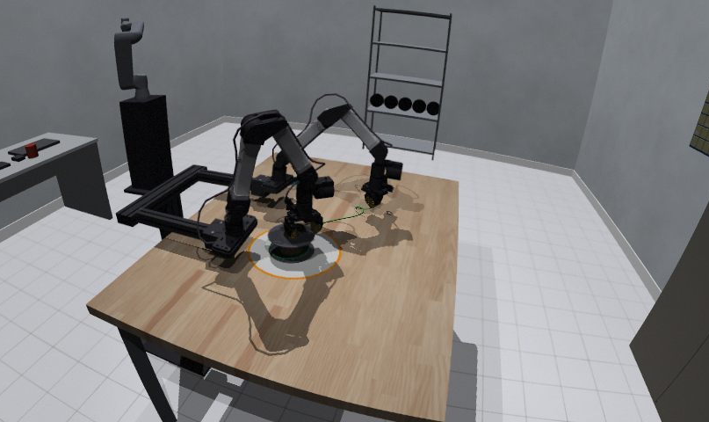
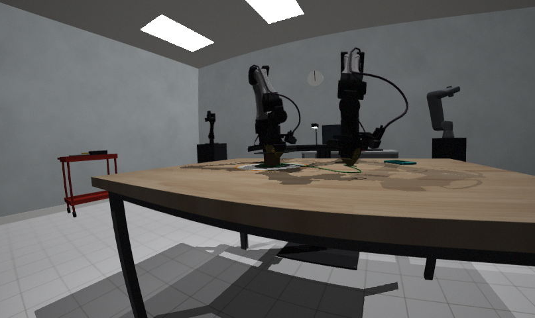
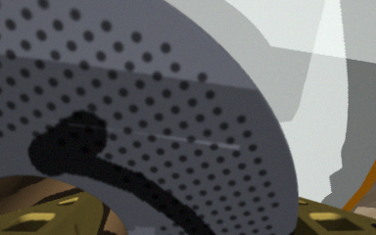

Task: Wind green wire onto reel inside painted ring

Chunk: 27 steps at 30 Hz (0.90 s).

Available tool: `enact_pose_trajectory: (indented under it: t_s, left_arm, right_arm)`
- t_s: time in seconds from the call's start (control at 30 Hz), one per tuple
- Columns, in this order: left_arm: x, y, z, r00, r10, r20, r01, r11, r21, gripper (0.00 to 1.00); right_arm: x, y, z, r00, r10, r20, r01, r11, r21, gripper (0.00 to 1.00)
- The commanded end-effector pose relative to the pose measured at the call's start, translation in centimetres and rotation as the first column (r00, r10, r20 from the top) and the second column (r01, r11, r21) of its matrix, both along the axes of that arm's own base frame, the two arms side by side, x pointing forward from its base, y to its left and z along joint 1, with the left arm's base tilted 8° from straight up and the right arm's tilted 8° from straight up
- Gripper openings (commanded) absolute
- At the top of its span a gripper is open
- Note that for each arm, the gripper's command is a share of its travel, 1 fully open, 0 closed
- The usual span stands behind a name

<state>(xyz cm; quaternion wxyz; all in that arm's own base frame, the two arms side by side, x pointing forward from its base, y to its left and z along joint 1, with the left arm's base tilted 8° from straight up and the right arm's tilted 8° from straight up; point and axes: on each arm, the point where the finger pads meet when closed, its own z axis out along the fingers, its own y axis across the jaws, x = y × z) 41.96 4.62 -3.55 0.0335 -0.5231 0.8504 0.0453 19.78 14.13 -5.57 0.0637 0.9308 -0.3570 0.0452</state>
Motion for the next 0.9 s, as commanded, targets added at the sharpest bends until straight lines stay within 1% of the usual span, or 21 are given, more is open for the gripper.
enact_pose_trajectory:
  t_s: [0.0, 0.07, 0.13, 0.23, 0.37, 0.47, 0.53, 0.6, 0.67, 0.73, 0.83, 0.87]
  left_arm:
    - [1.0, -0.2, 1.5, 0.999, -0.005, 0.044, 0.005, 1.000, 0.014, 0.00]
    - [1.0, -0.2, 1.6, 0.999, -0.007, 0.044, 0.006, 1.000, 0.014, 0.00]
    - [1.1, -0.2, 1.6, 0.999, -0.007, 0.044, 0.006, 1.000, 0.014, 0.00]
    - [1.1, -0.1, 1.7, 0.999, -0.007, 0.044, 0.006, 1.000, 0.014, 0.00]
    - [1.2, -0.1, 1.8, 0.999, -0.007, 0.044, 0.006, 1.000, 0.014, 0.00]
    - [1.2, -0.1, 1.9, 0.999, -0.007, 0.044, 0.007, 1.000, 0.014, 0.00]
    - [1.3, -0.1, 1.9, 0.999, -0.007, 0.043, 0.007, 1.000, 0.014, 0.00]
    - [1.4, -0.1, 2.0, 0.999, -0.008, 0.043, 0.007, 1.000, 0.014, 0.00]
    - [1.4, -0.1, 2.0, 0.999, -0.007, 0.043, 0.007, 1.000, 0.014, 0.00]
    - [1.5, 0.0, 2.0, 0.999, -0.006, 0.044, 0.005, 1.000, 0.014, 0.00]
    - [1.5, 0.0, 2.0, 0.999, -0.005, 0.044, 0.004, 1.000, 0.014, 0.00]
    - [1.5, 0.0, 2.0, 0.999, -0.005, 0.044, 0.004, 1.000, 0.014, 0.00]
  right_arm:
    - [0.5, 0.9, 3.1, 1.000, 0.011, 0.014, -0.012, 1.000, 0.025, 0.81]
    - [0.6, 1.3, 4.5, 1.000, 0.011, 0.014, -0.012, 1.000, 0.025, 0.81]
    - [0.7, 1.7, 5.3, 1.000, 0.011, 0.014, -0.012, 1.000, 0.025, 0.81]
    - [-0.1, 1.9, 5.2, 1.000, 0.008, 0.014, -0.008, 1.000, 0.025, 0.81]
    - [-0.2, 1.7, 4.9, 1.000, -0.014, 0.017, 0.013, 1.000, 0.027, 0.81]
    - [0.3, 1.0, 4.5, 0.994, -0.108, 0.029, 0.107, 0.994, 0.032, 0.81]
    - [0.9, 0.3, 4.4, 0.974, -0.221, 0.042, 0.219, 0.975, 0.041, 0.81]
    - [1.6, -0.8, 4.3, 0.926, -0.372, 0.058, 0.369, 0.928, 0.055, 0.81]
    - [2.2, -2.0, 4.3, 0.833, -0.548, 0.075, 0.543, 0.836, 0.076, 0.81]
    - [2.6, -3.6, 4.5, 0.746, -0.661, 0.081, 0.656, 0.750, 0.086, 0.81]
    - [2.0, -6.2, 4.9, 0.577, -0.812, 0.085, 0.806, 0.583, 0.102, 0.81]
    - [2.0, -6.2, 4.9, 0.577, -0.812, 0.085, 0.806, 0.583, 0.102, 0.81]
